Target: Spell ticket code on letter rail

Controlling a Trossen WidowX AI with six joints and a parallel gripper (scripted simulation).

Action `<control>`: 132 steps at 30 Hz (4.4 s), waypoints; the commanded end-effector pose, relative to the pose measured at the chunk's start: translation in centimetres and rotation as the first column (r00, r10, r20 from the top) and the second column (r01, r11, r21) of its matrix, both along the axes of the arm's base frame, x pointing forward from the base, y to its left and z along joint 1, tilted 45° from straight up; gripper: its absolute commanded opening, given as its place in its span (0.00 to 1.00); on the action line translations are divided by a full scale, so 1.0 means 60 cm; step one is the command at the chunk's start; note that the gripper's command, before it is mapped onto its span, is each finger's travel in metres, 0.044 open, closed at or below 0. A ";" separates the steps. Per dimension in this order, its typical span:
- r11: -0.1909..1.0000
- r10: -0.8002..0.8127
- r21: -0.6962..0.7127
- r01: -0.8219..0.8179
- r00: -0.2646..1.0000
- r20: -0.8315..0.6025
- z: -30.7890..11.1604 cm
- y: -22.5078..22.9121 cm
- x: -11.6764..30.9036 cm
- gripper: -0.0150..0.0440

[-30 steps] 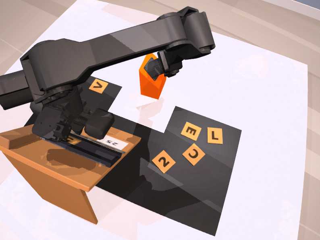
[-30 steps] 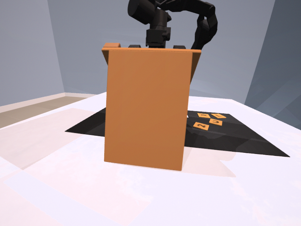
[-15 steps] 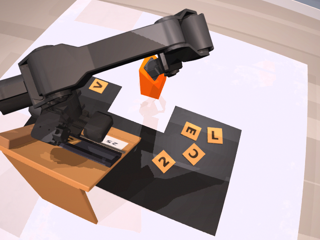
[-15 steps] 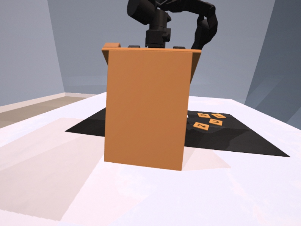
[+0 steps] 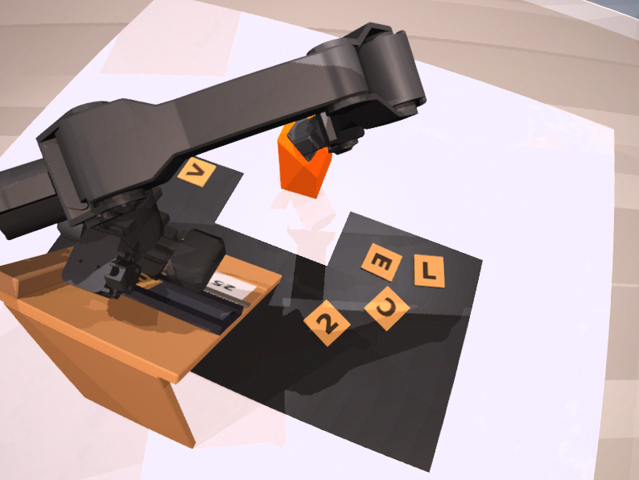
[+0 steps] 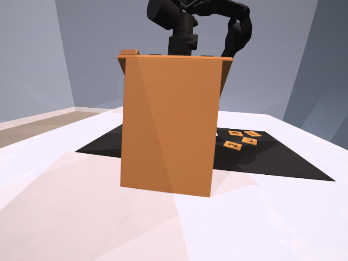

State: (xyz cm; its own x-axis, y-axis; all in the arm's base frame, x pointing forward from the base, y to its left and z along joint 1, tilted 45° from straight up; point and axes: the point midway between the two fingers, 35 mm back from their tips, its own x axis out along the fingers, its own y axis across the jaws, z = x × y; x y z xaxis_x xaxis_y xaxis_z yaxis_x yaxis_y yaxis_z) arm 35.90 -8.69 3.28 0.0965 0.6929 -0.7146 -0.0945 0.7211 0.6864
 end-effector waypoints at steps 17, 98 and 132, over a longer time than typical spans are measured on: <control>1.000 0.000 0.003 0.000 1.000 -0.001 -0.007 0.013 0.013 0.25; 1.000 0.000 0.001 0.000 1.000 -0.002 -0.013 -0.021 -0.009 0.25; 0.766 0.642 -0.642 -0.032 0.058 0.764 0.163 -0.090 -0.238 1.00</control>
